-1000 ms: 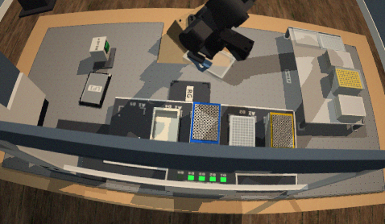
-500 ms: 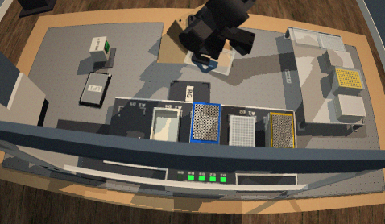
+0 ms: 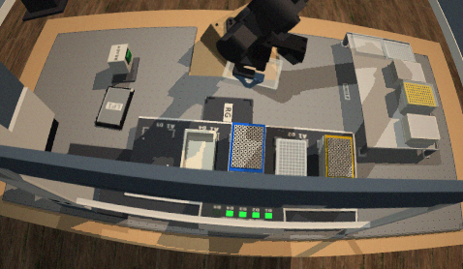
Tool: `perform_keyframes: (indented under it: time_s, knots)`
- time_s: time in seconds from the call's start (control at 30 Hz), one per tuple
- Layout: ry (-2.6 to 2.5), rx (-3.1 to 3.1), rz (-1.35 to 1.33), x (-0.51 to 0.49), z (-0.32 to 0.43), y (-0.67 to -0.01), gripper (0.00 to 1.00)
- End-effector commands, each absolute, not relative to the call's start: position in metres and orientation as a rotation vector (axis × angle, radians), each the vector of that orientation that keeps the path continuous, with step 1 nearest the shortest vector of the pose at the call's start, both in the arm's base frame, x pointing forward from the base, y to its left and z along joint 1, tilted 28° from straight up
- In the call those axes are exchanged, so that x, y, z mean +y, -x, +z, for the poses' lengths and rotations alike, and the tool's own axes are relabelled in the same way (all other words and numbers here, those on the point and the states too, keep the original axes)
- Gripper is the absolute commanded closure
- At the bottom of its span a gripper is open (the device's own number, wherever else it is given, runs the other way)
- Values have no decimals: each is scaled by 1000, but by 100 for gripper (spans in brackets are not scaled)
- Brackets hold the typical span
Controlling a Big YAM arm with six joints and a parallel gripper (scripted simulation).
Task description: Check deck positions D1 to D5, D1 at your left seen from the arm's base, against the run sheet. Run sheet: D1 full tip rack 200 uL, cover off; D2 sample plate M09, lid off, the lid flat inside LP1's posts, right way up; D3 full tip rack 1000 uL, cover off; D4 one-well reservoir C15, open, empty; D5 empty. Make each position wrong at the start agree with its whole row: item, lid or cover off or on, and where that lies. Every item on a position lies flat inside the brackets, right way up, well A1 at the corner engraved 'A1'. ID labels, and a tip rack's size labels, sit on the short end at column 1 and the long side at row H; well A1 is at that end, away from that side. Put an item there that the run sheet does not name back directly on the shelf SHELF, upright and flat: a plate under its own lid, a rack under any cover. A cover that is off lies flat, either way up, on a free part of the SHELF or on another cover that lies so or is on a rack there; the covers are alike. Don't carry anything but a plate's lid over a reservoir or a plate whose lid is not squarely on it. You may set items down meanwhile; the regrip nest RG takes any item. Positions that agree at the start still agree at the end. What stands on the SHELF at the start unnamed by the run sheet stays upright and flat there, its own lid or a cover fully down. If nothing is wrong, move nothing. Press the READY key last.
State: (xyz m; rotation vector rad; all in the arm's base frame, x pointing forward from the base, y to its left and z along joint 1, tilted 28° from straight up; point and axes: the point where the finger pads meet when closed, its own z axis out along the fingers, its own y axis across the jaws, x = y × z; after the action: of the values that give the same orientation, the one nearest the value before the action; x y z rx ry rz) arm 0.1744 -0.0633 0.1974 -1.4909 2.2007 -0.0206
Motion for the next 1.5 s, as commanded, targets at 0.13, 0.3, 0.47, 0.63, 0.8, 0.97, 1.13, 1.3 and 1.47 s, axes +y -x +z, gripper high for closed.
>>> perform_keyframes:
  time_s: [0.13, 0.3, 0.47, 0.63, 0.8, 0.97, 1.13, 1.3, 1.47]
  knots:
    - [1641, 2053, -157, -36, 237, -187, 100]
    - [1659, 2029, -163, -20, 243, -188, 100]
    - [1648, 2019, -155, 6, 253, -190, 100]
    - [1643, 2024, -129, 25, 257, -194, 100]
    - [1645, 2027, -125, 25, 257, -195, 100]
    - [1645, 2027, -125, 25, 257, -195, 100]
    - [1645, 2027, -125, 25, 257, -195, 100]
    - [1645, 2027, -125, 25, 257, -195, 100]
    - [1644, 2027, -125, 25, 257, -195, 100]
